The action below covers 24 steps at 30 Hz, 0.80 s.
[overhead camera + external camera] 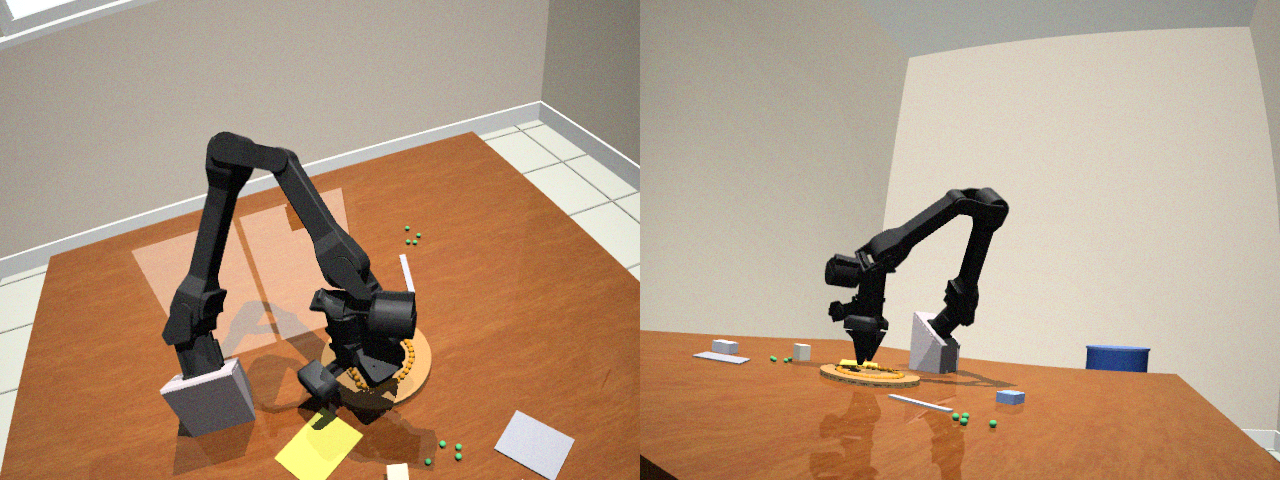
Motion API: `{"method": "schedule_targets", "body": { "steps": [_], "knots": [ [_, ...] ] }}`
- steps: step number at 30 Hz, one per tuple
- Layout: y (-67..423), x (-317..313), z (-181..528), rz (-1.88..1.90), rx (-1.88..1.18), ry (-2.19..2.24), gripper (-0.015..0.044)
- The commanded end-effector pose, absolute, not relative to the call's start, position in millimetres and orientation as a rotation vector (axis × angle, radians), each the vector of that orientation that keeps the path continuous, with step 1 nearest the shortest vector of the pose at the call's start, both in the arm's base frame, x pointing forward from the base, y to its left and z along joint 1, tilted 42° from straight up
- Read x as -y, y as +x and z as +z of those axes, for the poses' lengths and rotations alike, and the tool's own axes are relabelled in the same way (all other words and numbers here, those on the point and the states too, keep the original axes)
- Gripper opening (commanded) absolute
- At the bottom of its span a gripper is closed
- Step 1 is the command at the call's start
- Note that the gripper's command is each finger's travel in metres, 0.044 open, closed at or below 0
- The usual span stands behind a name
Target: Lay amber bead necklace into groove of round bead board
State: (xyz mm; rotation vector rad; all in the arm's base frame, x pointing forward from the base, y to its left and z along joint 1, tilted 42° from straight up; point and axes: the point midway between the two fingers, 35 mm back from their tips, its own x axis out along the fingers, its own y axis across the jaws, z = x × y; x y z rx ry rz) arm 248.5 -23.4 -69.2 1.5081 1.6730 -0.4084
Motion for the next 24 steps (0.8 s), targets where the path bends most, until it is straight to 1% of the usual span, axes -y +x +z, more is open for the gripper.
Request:
{"method": "schedule_targets", "body": {
  "steps": [1, 9, 12, 21, 24],
  "knots": [
    [248.2, 23.0, -67.9, -0.408, -1.675, 1.507, 0.0414],
    [241.5, 2.9, -16.4, -0.480, -1.678, 1.565, 0.0204],
    [239.0, -1.4, -7.0, -0.494, -1.678, 1.577, 0.0125],
    [239.8, -12.2, -18.9, -0.494, -1.678, 1.577, 0.0120],
    [241.2, -5.6, -14.7, -0.494, -1.671, 1.571, 0.0120]
  ]
}}
